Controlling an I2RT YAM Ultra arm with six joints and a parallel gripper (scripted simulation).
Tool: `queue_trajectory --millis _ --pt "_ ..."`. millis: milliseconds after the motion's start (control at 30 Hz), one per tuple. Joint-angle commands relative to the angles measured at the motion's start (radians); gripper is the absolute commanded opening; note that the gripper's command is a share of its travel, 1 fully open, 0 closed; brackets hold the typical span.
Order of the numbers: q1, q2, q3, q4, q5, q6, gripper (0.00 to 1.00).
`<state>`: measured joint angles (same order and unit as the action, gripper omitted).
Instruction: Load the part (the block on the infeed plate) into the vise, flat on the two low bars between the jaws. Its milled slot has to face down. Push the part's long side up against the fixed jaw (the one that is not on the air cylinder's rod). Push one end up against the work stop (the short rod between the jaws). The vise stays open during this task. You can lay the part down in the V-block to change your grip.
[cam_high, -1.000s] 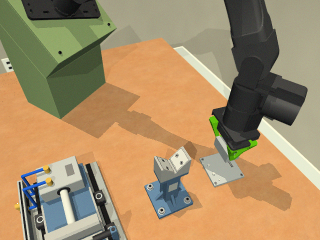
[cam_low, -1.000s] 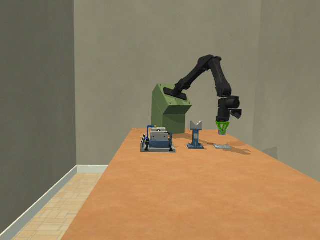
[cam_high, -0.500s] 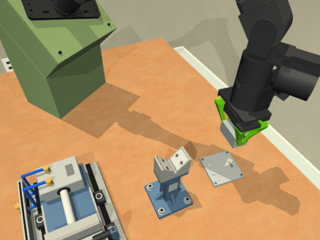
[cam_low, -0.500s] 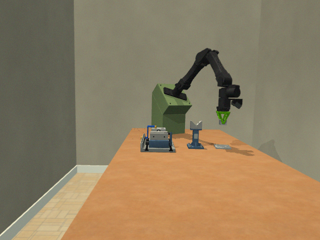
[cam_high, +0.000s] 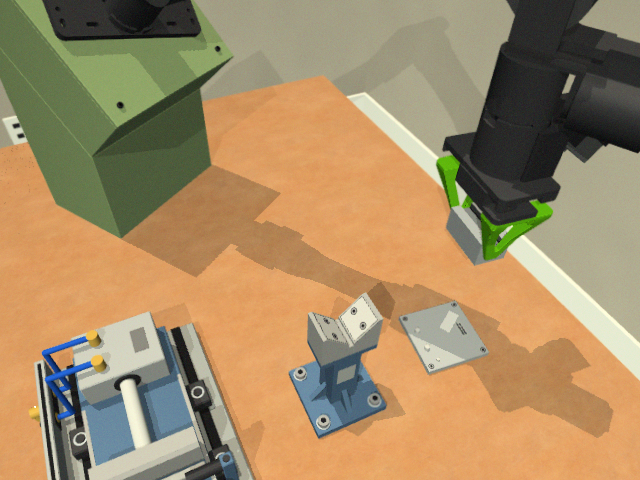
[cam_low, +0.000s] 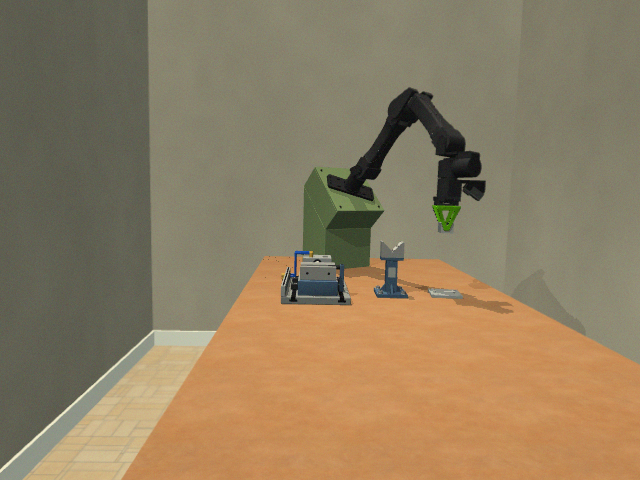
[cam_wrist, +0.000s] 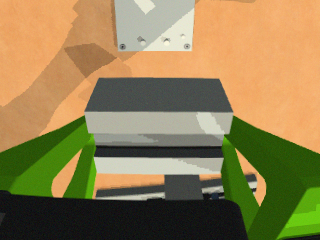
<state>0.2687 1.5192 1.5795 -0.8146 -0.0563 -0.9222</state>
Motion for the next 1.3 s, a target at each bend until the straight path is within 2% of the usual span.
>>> queue_trajectory --millis 0,467,1267 --pt "-0.014 -0.044 0.037 -0.049 -0.020 -0.009 0.00" --pt "-0.019 -0.075 0.065 -0.111 -0.024 -0.012 0.00" --pt "-0.020 -0.077 0.068 -0.111 -0.024 -0.012 0.00"
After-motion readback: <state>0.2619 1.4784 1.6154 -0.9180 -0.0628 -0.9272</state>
